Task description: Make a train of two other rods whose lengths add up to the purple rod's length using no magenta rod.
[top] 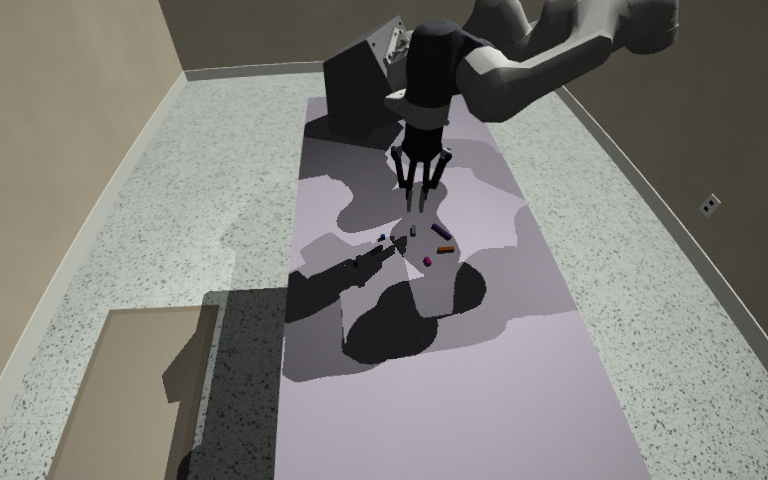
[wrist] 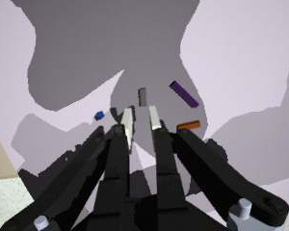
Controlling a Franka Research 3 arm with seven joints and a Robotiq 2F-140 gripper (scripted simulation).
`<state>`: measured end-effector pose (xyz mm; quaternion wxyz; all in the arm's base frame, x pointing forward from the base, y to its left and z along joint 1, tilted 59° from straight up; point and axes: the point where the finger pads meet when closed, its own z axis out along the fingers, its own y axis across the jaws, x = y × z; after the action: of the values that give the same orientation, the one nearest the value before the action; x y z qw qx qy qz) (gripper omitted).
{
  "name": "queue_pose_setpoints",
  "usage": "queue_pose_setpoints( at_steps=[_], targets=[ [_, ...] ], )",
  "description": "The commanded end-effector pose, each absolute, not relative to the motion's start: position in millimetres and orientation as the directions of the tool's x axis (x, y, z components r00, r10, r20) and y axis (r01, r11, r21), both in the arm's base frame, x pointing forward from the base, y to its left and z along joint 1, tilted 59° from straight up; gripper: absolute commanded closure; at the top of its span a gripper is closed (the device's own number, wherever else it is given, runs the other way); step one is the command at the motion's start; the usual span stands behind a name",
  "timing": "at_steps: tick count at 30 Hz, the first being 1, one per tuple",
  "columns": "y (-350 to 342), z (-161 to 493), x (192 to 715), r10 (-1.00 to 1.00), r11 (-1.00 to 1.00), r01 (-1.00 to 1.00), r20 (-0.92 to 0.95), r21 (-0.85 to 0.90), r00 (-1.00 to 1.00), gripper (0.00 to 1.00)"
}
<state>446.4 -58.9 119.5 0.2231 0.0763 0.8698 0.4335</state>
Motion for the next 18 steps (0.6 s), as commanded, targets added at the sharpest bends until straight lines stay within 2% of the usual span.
queue_pose_setpoints(
  at_steps=[1,2,3,18],
  targets=[
    [-58.1,122.4,441.4,0.330,0.598,-0.045,-0.298,0.800,-0.896,0.85],
    [-58.1,122.4,441.4,0.330,0.598,-0.045,-0.298,0.800,-0.896,0.85],
    [-58.1,122.4,441.4,0.330,0.598,-0.045,-0.298,0.800,-0.896,0.00],
    [-58.1,122.4,441.4,0.330,0.598,-0.045,-0.298,0.800,-0.896,0.00]
  ],
)
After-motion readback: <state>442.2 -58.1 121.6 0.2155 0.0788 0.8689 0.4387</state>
